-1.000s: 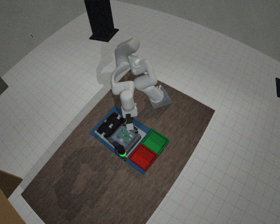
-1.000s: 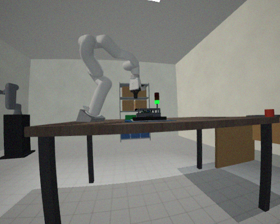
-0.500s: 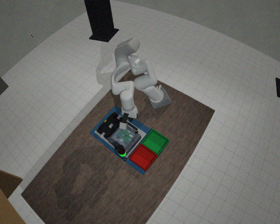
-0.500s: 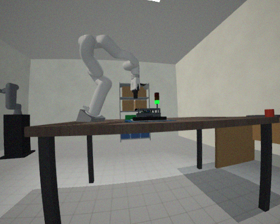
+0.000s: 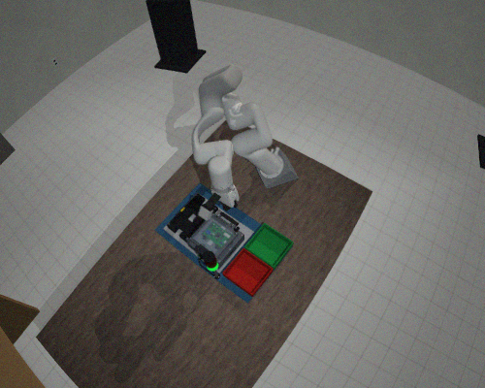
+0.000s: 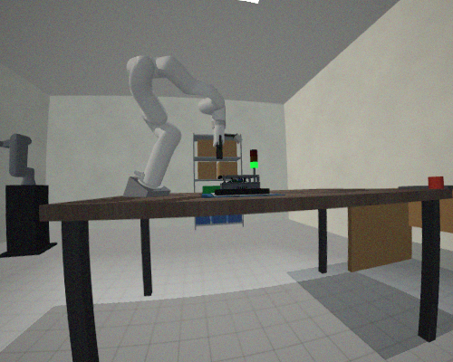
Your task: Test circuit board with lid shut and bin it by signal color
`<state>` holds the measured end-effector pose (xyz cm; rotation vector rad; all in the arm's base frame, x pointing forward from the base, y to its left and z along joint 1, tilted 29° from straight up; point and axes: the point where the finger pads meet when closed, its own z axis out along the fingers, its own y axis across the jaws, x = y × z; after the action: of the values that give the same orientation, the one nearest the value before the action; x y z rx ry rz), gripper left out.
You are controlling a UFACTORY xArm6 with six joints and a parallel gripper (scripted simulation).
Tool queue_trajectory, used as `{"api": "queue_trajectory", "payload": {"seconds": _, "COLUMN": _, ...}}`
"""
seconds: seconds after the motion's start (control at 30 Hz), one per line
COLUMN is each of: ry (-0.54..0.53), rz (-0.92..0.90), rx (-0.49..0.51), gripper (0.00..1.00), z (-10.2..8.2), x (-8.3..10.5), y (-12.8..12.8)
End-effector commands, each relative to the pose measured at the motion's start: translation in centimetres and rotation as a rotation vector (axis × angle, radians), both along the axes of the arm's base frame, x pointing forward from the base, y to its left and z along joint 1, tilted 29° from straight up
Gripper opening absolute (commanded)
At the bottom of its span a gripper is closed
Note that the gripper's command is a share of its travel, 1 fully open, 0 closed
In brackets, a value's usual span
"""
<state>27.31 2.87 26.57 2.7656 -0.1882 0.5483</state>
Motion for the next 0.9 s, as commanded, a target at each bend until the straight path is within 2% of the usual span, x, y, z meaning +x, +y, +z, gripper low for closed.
{"api": "queue_trajectory", "payload": {"seconds": 0.0, "ry": -0.018, "rz": -0.039, "rx": 0.011, "gripper": 0.0, "z": 0.12, "x": 0.05, "y": 0.04}}
{"api": "queue_trajectory", "payload": {"seconds": 0.87, "ry": -0.024, "rz": -0.054, "rx": 0.017, "gripper": 0.0, "z": 0.12, "x": 0.05, "y": 0.04}}
